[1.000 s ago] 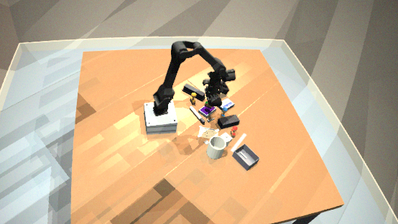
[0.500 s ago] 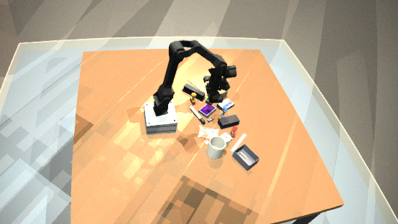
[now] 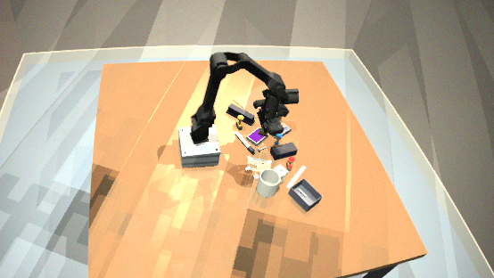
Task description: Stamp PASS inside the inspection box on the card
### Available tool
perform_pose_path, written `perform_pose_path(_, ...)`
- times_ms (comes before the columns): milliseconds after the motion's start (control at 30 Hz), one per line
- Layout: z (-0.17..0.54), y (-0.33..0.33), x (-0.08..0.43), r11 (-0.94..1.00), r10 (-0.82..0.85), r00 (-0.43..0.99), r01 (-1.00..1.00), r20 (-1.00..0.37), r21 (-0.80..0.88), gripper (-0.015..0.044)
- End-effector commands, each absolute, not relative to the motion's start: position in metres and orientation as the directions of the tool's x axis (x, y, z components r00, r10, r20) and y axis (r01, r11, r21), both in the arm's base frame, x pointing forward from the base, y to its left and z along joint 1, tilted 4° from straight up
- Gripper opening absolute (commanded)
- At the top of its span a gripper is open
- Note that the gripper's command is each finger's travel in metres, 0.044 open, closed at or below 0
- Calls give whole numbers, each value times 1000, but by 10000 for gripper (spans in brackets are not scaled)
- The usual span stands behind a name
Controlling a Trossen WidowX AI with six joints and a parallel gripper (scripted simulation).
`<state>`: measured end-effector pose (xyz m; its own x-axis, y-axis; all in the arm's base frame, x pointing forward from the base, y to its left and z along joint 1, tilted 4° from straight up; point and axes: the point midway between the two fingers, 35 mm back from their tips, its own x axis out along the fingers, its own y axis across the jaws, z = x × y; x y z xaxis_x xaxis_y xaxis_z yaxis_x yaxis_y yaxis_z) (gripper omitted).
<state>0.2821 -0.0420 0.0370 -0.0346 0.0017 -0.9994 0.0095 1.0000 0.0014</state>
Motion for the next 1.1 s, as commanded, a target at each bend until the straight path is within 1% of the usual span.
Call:
perform_pose_path(0, 39, -59, 278, 999, -4, -31, -54, -1000, -3, 0)
perform_pose_path(733, 40, -153, 234, 905, -12, -34, -425, -999, 3, 0)
perform_pose_path(1067, 36, -156, 232, 900, -12, -34, -435, -999, 4, 0)
